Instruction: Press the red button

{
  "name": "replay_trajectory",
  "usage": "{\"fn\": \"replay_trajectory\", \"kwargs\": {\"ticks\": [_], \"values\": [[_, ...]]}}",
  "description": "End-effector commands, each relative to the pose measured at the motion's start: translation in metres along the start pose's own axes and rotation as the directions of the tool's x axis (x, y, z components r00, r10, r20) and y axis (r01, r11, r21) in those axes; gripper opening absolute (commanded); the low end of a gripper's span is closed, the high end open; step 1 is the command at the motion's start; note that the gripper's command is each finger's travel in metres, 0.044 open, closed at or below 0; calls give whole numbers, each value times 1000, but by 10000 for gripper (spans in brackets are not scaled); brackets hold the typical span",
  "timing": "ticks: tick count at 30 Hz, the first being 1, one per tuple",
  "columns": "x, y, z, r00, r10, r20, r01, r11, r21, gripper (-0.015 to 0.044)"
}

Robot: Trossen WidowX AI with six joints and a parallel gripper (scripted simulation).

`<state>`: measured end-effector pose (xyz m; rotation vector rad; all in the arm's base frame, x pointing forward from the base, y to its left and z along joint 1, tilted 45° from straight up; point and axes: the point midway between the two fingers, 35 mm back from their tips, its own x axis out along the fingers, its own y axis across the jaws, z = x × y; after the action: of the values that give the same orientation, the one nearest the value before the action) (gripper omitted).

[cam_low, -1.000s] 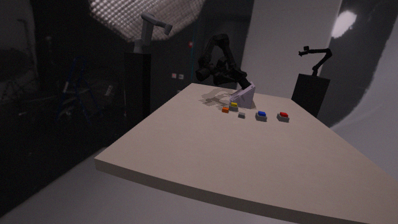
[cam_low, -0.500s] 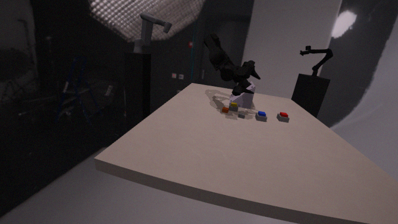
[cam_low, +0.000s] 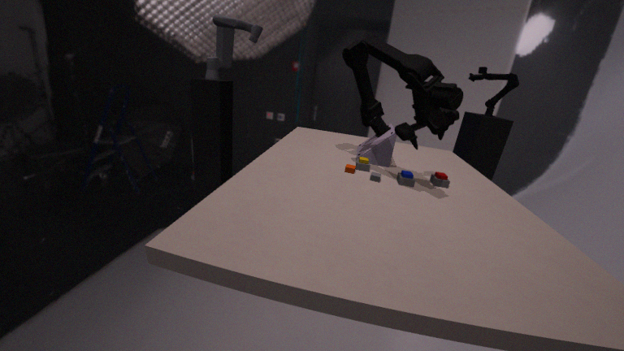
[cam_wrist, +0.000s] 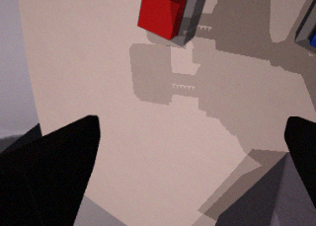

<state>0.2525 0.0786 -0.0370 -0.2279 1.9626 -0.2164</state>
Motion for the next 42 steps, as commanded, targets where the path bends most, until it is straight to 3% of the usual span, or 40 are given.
{"fn": "replay_trajectory", "kwargs": {"ticks": [1, 8, 16, 21, 30, 42], "values": [[12, 26, 7, 985, -168, 39, 163, 981, 101, 400], [41, 75, 11, 876, -443, 191, 374, 874, 310, 400], [45, 80, 11, 856, -470, 215, 387, 859, 336, 400], [95, 52, 24, 855, -472, 216, 388, 858, 337, 269], [97, 51, 24, 855, -472, 216, 388, 858, 337, 32], [101, 49, 25, 855, -472, 216, 388, 857, 337, 20]]}}
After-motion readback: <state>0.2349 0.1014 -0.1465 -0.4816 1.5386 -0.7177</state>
